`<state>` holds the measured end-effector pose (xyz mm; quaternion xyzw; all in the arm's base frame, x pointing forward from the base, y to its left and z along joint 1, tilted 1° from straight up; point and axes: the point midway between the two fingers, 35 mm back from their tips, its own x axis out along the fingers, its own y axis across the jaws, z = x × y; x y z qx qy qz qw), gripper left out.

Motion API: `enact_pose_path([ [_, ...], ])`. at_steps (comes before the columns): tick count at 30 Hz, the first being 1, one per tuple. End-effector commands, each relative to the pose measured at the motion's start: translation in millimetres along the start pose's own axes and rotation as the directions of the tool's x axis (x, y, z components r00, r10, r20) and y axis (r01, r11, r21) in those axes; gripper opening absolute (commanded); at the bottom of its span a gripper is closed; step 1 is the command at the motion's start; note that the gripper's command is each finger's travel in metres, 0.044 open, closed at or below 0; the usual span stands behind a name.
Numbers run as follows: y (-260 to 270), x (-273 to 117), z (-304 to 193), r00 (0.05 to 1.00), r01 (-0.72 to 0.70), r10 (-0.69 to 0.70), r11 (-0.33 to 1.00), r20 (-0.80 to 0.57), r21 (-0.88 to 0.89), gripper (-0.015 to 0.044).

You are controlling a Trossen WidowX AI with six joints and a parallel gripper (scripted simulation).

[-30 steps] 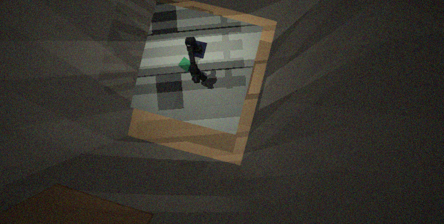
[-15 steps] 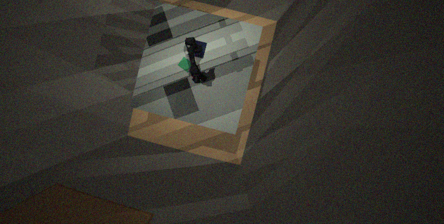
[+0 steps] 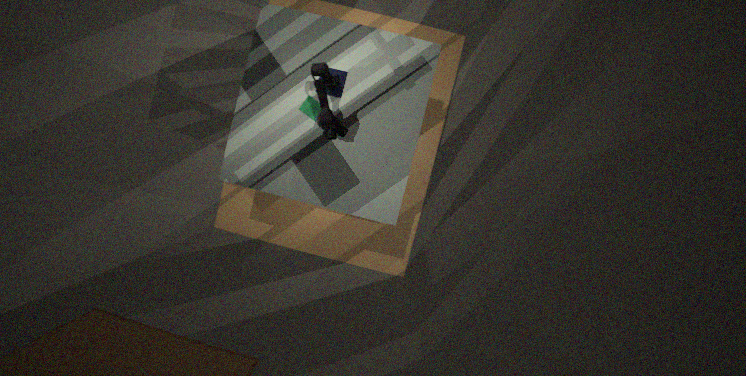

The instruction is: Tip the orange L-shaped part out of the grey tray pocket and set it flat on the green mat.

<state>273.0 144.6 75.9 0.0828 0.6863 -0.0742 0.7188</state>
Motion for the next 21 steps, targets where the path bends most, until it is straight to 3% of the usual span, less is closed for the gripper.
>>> enact_pose_path([
  [1, 0, 0, 0, 1.0, 0.0, 0.0, 1.0, 0.0, 0.0, 0.018],
  [16, 9, -12, -1, 1.0, 0.014, -0.014, 1.0, -0.003, 0.003, 0.018],
  [21, 8, -43, 3, 1.0, 0.014, -0.014, 1.0, -0.003, 0.003, 0.018],
])
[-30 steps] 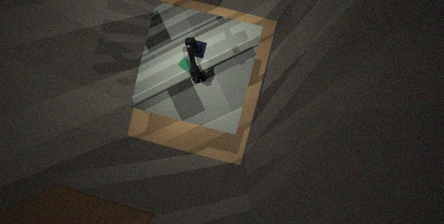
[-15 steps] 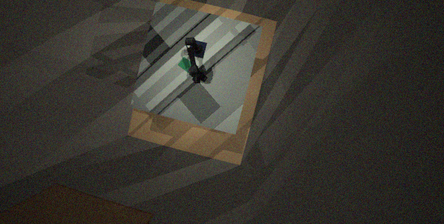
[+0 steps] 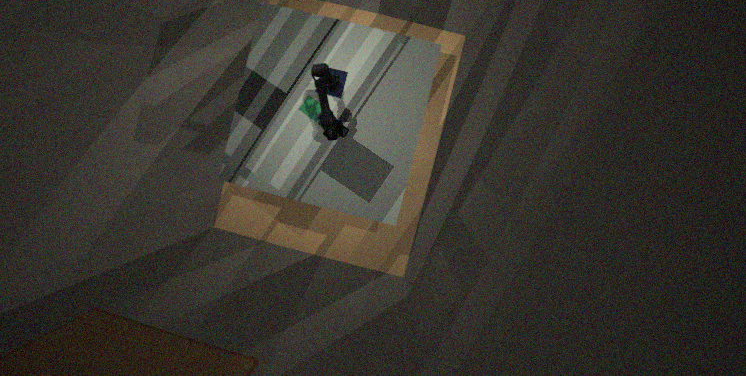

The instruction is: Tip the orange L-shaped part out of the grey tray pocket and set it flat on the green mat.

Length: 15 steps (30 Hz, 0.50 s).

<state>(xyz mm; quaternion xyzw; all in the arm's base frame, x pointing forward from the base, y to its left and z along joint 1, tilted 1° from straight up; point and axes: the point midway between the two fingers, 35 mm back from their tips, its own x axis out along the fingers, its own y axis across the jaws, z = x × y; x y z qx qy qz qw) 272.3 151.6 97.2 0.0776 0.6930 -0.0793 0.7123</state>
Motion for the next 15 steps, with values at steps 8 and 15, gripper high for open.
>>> enact_pose_path([
  [8, -10, -87, 0, 1.0, -0.002, 0.002, 1.0, 0.014, 0.004, 0.018],
  [15, -8, -84, 0, 1.0, -0.012, 0.011, 1.0, 0.015, 0.007, 0.018],
])
